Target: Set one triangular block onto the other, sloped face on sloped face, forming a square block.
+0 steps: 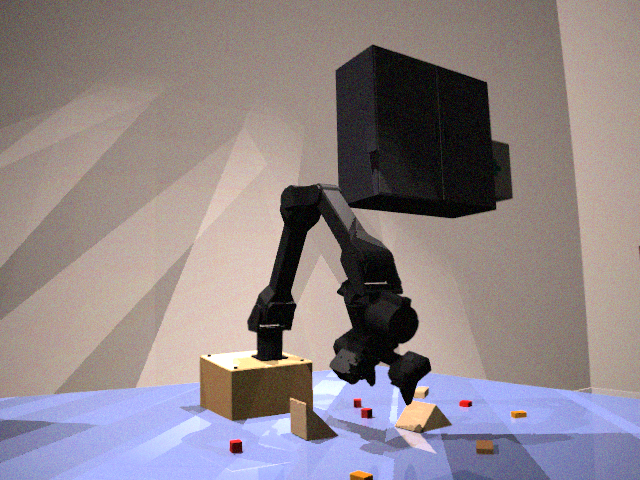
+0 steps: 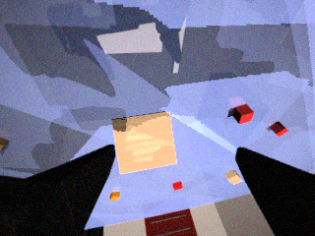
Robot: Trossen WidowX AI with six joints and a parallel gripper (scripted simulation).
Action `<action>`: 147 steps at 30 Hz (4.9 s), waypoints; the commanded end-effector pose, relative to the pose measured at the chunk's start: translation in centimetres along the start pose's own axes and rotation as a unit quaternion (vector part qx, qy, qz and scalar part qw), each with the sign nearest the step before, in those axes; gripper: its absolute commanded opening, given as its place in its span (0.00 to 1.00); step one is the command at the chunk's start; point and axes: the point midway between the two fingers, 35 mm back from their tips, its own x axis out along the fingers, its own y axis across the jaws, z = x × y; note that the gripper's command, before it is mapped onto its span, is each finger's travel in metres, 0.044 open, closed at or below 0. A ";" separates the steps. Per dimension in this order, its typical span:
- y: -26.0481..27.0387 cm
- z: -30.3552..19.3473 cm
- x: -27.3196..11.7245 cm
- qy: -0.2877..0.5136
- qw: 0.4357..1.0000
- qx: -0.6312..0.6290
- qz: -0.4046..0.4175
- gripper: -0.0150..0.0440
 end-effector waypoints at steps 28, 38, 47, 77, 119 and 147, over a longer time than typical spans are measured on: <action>2.5 -2.3 7.0 0.133 0.984 -0.067 0.095 0.96; 2.5 -2.3 7.0 0.133 0.984 -0.067 0.095 0.71; 2.4 -2.8 6.1 0.133 0.984 -0.067 0.095 0.38; -0.1 -7.0 -0.7 0.096 0.991 -0.051 0.080 0.25; -2.4 -6.0 -4.7 -0.239 0.962 0.049 0.124 0.25; -8.1 0.3 -8.5 -0.242 0.961 0.049 0.122 0.25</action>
